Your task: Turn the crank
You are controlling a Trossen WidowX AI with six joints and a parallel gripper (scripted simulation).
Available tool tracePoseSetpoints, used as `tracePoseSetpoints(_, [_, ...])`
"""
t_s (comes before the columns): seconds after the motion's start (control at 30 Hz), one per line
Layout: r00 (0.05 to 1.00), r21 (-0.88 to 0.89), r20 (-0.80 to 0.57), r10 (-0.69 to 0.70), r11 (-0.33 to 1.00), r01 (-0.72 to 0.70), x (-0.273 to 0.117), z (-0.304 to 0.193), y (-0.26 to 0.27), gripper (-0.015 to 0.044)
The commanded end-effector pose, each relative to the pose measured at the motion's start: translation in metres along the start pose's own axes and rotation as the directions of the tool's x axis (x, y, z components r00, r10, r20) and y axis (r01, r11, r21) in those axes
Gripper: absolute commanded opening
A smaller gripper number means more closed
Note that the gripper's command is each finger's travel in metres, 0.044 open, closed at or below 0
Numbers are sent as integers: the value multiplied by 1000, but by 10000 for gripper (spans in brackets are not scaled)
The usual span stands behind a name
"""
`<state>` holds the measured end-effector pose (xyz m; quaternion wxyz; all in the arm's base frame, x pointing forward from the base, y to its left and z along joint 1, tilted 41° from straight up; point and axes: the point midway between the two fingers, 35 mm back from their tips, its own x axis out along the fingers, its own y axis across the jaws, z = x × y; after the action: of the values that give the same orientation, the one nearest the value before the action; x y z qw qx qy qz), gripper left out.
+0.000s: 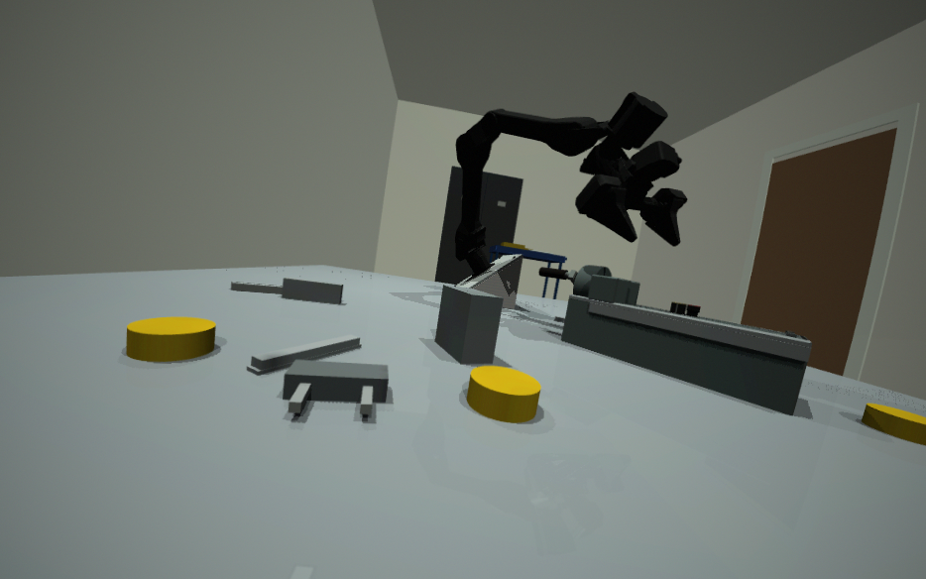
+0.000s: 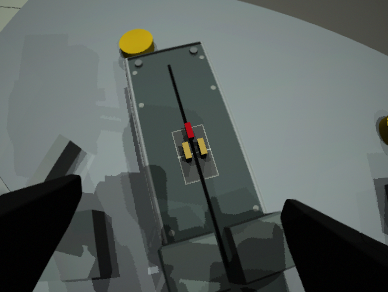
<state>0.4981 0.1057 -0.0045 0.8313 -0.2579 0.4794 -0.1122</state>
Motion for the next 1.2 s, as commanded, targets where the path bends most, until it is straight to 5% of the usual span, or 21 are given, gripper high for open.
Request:
tracePoseSetpoints(0.0, [1000, 6, 11, -1, 1000, 1, -19, 14, 2, 440])
tracePoseSetpoints(1.17, [982, -354, 80, 170, 926, -132, -76, -62, -86, 440])
